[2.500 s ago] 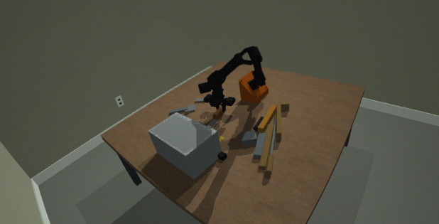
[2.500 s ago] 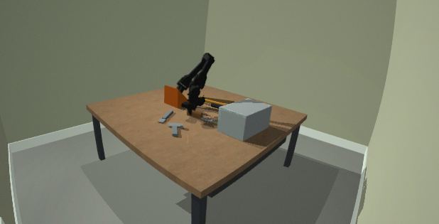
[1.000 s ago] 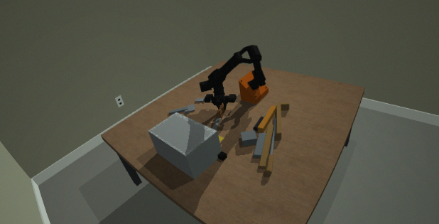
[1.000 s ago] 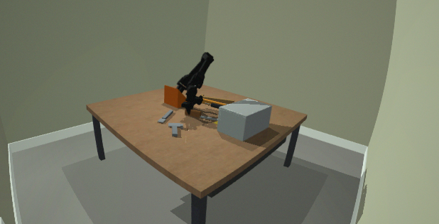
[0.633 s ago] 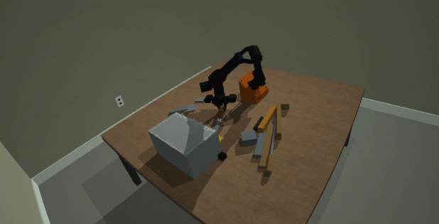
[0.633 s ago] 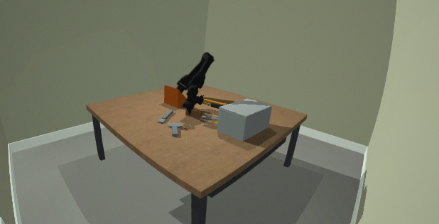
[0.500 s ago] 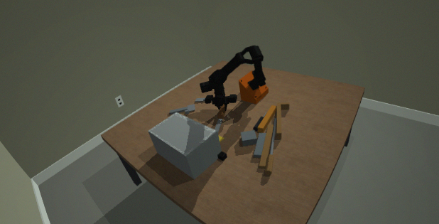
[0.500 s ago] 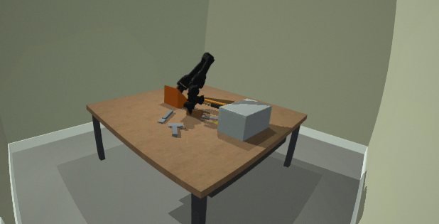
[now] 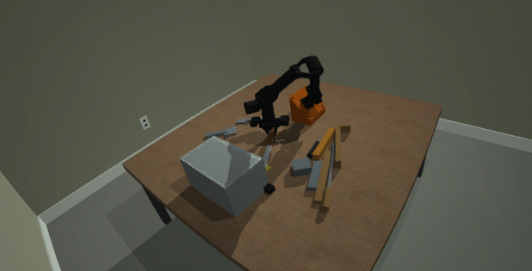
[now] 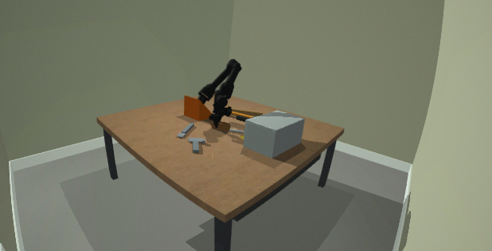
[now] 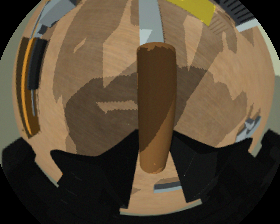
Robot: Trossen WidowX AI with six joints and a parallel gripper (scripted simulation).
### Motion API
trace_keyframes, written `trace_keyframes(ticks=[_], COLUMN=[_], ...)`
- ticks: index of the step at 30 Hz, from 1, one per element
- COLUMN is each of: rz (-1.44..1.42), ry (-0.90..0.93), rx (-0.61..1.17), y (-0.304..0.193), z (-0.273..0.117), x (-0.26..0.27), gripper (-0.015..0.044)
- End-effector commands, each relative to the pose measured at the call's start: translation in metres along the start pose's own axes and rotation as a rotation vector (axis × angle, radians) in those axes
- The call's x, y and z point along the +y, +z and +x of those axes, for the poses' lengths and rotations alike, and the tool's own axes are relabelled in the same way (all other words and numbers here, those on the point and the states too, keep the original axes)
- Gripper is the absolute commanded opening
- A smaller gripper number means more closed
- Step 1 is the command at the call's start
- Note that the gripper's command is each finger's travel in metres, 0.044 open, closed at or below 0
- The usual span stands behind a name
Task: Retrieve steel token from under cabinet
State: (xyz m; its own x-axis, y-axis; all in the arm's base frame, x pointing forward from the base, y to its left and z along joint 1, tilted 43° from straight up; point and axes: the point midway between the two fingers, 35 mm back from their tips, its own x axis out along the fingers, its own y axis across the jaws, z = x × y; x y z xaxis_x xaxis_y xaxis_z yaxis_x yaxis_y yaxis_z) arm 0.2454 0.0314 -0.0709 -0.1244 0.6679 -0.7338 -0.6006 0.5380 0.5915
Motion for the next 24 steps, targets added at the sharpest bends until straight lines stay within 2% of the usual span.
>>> trace_keyframes(ticks=[1,24], rz=[-0.001,-0.005], ry=[-0.003,-0.002], rx=[-0.004,-0.005], y=[0.005,0.027], z=[-0.001,-0.001], x=[0.003,0.025], gripper=[0.0,0.0])
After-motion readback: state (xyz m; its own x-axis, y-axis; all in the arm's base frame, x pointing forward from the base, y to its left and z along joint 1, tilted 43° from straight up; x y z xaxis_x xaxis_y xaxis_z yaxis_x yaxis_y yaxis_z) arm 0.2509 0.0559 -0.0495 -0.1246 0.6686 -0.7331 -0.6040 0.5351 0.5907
